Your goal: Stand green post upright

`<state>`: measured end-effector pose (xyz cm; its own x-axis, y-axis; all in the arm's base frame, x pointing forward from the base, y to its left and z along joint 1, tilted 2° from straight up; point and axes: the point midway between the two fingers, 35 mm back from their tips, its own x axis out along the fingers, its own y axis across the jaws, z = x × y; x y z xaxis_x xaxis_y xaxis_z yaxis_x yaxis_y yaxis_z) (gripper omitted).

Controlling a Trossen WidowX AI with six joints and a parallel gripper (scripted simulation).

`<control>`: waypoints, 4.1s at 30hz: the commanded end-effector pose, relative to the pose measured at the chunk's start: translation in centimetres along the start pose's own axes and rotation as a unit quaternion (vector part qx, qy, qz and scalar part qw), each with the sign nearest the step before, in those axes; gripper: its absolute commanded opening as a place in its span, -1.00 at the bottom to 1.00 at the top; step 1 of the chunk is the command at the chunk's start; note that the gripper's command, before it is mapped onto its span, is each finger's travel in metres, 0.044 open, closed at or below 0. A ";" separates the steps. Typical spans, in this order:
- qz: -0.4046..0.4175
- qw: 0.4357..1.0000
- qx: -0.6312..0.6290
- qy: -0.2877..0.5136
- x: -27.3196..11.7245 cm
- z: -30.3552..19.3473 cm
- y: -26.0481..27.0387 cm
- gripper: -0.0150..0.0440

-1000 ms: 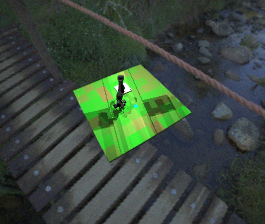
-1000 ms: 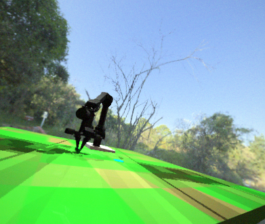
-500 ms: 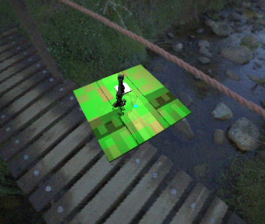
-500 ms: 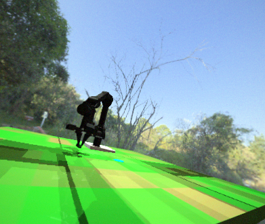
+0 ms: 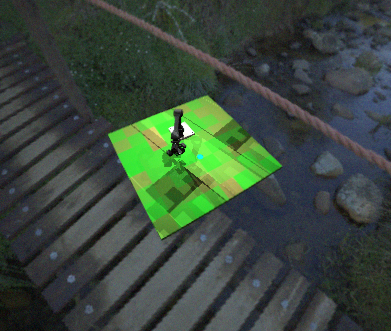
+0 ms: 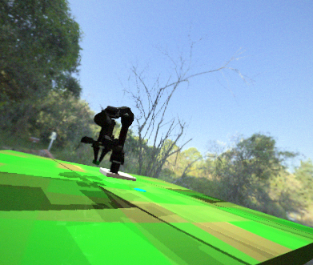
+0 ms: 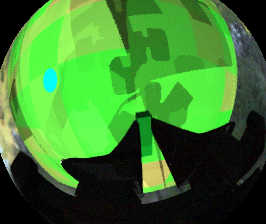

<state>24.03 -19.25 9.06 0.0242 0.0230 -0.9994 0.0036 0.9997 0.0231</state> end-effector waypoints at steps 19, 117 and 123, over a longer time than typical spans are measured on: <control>-0.005 1.000 -0.019 -0.003 -5.0 0.3 1.0 -0.42; 0.035 0.947 -0.304 -0.098 -5.1 12.1 20.0 -0.42; 0.043 0.948 -0.294 -0.118 -4.7 12.6 19.9 -0.42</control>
<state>36.44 0.55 14.69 0.2051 0.1574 -0.9660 -0.5756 0.8176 0.0110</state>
